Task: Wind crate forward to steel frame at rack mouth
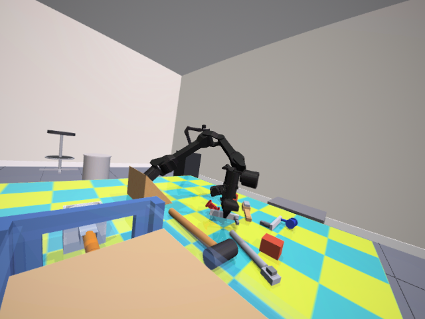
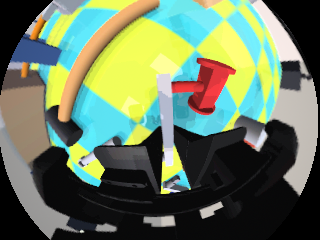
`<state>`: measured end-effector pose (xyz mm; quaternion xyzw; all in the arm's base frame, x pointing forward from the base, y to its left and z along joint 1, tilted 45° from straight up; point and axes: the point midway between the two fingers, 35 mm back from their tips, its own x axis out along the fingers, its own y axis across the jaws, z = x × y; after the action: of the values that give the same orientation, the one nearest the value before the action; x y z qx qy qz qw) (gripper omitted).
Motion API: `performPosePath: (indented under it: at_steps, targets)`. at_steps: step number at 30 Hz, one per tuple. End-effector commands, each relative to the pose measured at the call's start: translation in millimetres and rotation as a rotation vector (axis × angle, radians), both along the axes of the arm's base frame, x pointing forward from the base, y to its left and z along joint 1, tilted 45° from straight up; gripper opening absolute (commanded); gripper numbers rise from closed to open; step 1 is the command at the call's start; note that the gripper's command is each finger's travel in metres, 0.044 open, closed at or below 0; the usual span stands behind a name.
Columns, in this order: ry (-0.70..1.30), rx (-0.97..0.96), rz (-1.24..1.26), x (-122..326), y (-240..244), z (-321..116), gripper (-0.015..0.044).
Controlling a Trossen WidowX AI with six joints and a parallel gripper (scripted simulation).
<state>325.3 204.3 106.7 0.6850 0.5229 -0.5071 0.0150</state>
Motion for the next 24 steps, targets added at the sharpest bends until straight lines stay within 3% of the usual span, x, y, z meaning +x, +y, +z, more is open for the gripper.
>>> performPosePath:
  at_steps: [1,9,24]
  targets:
    - [-0.025,-0.003,-0.019,14,-39,38,0.0000]
    - [-0.020,0.001,-0.021,6,-96,97,0.0000]
    - [-0.020,0.001,-0.021,5,-98,99,0.0000]
